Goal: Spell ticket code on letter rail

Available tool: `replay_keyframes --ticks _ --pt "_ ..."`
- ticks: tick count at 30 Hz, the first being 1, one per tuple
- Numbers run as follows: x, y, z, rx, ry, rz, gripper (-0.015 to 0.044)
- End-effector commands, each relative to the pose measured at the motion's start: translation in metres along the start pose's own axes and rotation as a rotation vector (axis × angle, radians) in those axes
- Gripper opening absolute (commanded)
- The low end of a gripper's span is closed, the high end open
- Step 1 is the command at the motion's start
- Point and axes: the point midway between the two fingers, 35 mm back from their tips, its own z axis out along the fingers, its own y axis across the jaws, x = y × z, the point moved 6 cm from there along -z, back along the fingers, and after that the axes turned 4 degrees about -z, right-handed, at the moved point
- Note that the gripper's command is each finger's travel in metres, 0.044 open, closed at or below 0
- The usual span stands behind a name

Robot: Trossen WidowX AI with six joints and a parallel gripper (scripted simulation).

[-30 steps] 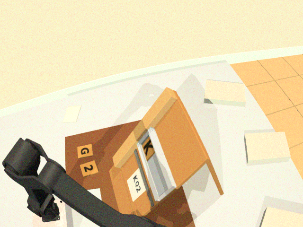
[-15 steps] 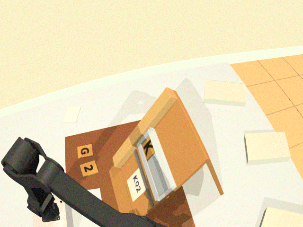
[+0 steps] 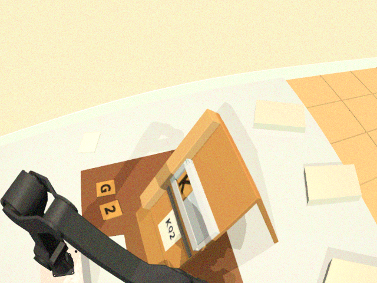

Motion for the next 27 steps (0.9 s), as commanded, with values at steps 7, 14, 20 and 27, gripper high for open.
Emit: replay_keyframes --ticks 7,14,20,27 --pt "-0.009 -0.001 -0.018 0.11 -0.131 0.163 0.0" --pt "-0.019 0.0 -0.039 0.206 -0.287 0.306 0.0" --pt "-0.027 0.004 -0.06 0.269 -0.439 0.417 0.0" --pt "-0.036 0.011 -0.086 0.316 -0.637 0.527 0.0"
